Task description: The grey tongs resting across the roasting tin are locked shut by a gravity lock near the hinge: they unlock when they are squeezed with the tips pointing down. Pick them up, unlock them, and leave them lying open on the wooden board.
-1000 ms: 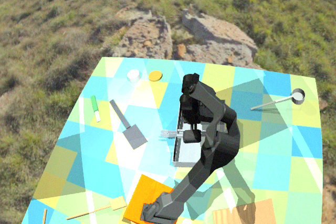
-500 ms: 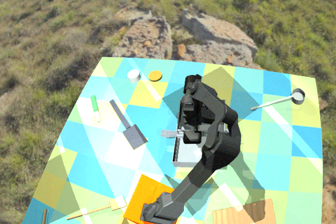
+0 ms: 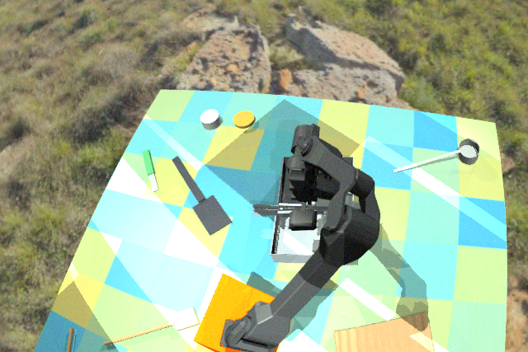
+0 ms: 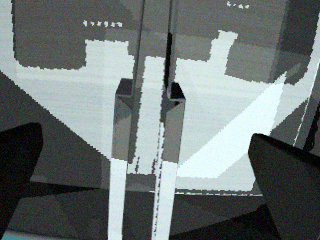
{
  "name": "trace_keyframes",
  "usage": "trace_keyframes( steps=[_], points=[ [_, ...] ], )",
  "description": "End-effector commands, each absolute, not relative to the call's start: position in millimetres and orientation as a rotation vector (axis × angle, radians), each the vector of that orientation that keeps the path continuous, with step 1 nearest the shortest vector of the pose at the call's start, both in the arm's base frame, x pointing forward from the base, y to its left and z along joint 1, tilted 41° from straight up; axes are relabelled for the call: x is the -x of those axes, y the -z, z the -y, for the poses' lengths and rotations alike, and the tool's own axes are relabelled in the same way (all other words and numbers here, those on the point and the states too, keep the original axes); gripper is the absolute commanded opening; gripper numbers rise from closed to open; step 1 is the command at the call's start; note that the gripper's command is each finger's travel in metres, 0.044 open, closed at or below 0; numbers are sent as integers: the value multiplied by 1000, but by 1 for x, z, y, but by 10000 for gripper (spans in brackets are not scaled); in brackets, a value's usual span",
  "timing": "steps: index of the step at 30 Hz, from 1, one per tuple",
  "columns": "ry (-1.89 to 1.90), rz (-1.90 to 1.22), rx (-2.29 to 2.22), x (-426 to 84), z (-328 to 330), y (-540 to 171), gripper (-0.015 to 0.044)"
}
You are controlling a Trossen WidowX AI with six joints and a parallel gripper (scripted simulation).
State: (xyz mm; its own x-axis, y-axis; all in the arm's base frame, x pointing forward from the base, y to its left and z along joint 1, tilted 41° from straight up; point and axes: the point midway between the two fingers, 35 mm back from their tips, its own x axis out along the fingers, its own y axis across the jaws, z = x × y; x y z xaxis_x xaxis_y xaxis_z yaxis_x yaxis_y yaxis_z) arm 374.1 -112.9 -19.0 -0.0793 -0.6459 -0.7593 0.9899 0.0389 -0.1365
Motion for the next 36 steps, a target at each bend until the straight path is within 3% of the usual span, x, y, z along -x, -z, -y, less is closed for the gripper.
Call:
trace_keyframes(
  steps=[1, 24, 36],
  points=[
    [1483, -801, -561, -372, 118, 26, 440],
    [1484, -799, -559, -367, 140, 50, 440],
    [1483, -797, -568, -369, 137, 48, 125]
  ],
)
